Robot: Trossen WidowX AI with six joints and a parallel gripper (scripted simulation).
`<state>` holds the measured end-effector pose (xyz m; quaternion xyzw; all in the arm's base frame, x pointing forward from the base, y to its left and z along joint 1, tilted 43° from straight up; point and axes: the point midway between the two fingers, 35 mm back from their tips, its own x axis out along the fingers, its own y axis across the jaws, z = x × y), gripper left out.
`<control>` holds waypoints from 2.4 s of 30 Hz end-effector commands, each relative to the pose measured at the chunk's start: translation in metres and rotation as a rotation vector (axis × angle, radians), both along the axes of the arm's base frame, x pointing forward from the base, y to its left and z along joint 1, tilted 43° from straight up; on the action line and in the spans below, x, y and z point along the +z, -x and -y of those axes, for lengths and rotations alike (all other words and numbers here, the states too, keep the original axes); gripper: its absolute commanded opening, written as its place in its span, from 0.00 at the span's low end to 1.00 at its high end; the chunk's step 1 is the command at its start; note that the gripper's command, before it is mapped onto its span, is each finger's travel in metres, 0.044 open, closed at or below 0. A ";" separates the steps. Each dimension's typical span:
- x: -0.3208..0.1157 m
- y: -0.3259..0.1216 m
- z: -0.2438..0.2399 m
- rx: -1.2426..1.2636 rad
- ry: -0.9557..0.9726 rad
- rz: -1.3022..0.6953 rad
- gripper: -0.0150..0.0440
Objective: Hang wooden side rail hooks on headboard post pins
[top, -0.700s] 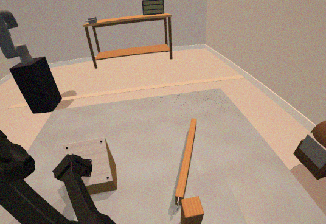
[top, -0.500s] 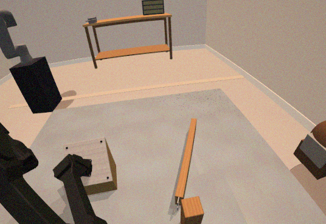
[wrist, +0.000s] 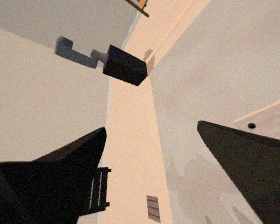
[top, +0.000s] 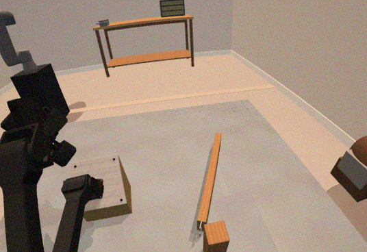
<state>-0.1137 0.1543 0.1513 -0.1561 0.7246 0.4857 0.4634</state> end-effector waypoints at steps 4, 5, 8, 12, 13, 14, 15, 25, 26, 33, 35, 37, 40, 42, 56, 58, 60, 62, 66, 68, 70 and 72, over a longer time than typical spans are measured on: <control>-0.027 -0.100 -0.062 -0.831 0.041 0.107 1.00; -0.029 -0.112 -0.065 -0.924 0.039 0.112 1.00; -0.033 -0.151 -0.072 -1.201 0.024 0.120 1.00; -0.036 -0.202 -0.070 -1.568 -0.017 0.115 1.00; -0.036 -0.215 -0.068 -1.659 -0.032 0.111 1.00; -0.036 -0.227 -0.065 -1.750 -0.049 0.107 1.00; -0.037 -0.240 -0.061 -1.841 -0.067 0.101 1.00; -0.030 -0.344 0.010 -2.712 -0.407 -0.002 1.00; -0.029 -0.352 0.021 -2.792 -0.460 -0.016 1.00; -0.018 -0.387 0.101 -3.277 -0.980 -0.127 1.00; -0.014 -0.390 0.126 -3.378 -1.184 -0.158 1.00; -0.011 -0.391 0.151 -3.451 -1.420 -0.188 1.00; -0.006 -0.387 0.182 -3.493 -1.758 -0.220 1.00; -0.005 -0.386 0.184 -3.494 -1.789 -0.222 1.00; -0.005 -0.386 0.184 -3.494 -1.789 -0.222 1.00; -0.005 -0.386 0.184 -3.494 -1.789 -0.222 1.00; -0.005 -0.386 0.184 -3.494 -1.789 -0.222 1.00; -0.005 -0.386 0.184 -3.494 -1.789 -0.222 1.00; -0.005 -0.386 0.184 -3.494 -1.789 -0.222 1.00; -0.005 -0.386 0.184 -3.494 -1.789 -0.222 1.00; -0.005 -0.386 0.184 -3.494 -1.789 -0.222 1.00; -0.006 -0.388 0.183 -3.489 -1.739 -0.143 1.00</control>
